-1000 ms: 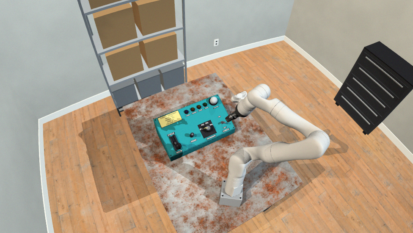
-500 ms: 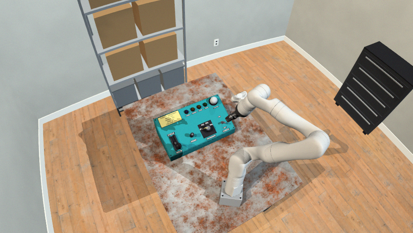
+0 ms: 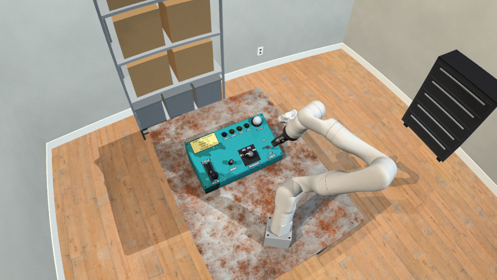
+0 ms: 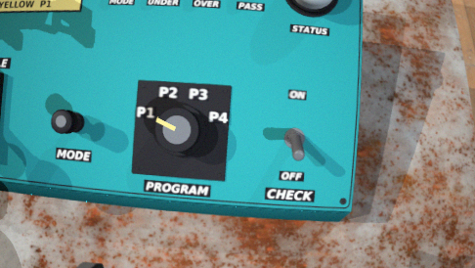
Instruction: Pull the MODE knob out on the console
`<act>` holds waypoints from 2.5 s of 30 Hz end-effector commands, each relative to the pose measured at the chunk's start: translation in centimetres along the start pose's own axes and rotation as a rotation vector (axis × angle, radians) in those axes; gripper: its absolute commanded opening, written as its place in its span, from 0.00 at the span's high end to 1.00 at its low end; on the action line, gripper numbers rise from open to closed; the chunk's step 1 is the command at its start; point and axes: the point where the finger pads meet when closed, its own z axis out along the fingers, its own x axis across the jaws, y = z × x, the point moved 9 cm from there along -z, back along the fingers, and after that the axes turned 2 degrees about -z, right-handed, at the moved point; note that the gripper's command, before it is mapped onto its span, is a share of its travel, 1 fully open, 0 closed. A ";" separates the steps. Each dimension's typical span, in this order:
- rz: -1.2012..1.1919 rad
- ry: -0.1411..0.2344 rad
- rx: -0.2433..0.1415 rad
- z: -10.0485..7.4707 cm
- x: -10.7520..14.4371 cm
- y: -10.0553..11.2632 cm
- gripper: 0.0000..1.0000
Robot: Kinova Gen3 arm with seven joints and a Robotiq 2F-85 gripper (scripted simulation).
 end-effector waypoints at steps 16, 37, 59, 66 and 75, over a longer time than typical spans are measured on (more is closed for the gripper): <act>-0.177 -0.002 -0.012 1.5 -0.2 -1.0 0.00; -0.847 -0.014 -0.044 6.7 -2.3 -4.3 0.00; -1.625 -0.028 -0.054 11.9 -6.6 -6.7 0.00; -1.866 -0.031 -0.052 13.2 -8.3 -7.1 0.00; -2.243 -0.032 -0.045 15.1 -11.0 -7.4 0.00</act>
